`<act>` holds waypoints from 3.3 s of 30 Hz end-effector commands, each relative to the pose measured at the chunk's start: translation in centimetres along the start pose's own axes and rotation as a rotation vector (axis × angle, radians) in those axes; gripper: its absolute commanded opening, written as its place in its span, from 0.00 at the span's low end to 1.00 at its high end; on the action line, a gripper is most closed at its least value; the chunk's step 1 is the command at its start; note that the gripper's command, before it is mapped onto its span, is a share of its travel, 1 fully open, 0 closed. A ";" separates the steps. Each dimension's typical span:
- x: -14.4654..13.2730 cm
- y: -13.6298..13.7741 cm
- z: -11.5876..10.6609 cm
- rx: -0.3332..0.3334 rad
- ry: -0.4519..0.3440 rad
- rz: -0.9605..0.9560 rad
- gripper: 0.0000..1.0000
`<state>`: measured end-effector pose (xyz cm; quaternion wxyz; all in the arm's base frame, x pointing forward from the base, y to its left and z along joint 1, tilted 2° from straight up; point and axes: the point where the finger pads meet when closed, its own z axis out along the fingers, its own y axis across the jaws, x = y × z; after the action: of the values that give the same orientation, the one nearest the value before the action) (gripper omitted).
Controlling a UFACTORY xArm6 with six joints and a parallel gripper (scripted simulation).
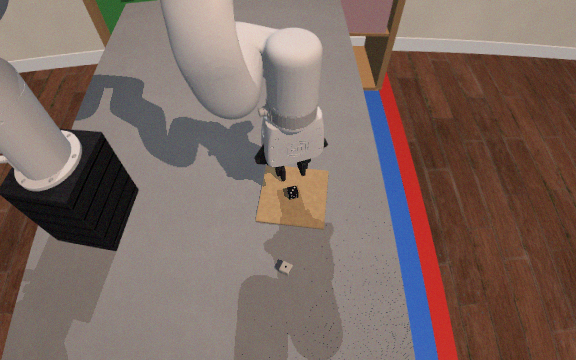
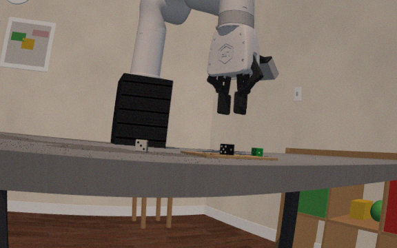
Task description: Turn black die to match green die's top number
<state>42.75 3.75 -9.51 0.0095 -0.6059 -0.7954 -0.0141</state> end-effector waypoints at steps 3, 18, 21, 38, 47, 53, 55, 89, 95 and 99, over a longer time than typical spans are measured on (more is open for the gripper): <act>0.0 0.2 -0.1 -0.004 -0.001 0.000 0.36; 0.0 0.2 0.3 -0.004 0.000 0.000 0.36; 0.0 0.2 0.5 -0.004 0.000 0.000 0.36; 0.0 0.2 2.7 -0.004 0.000 0.000 0.36; 0.0 0.2 3.8 -0.004 0.000 0.000 0.36; 0.0 0.2 4.5 -0.004 0.000 0.000 0.36; -0.1 0.2 4.7 -0.004 0.000 0.000 0.36; -0.1 0.2 5.1 -0.004 0.000 0.000 0.36; -0.1 0.2 5.1 -0.004 0.000 0.000 0.36; -0.1 0.2 5.1 -0.004 0.000 0.000 0.36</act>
<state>42.79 3.91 -14.75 0.0096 -0.6058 -0.7954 -0.0145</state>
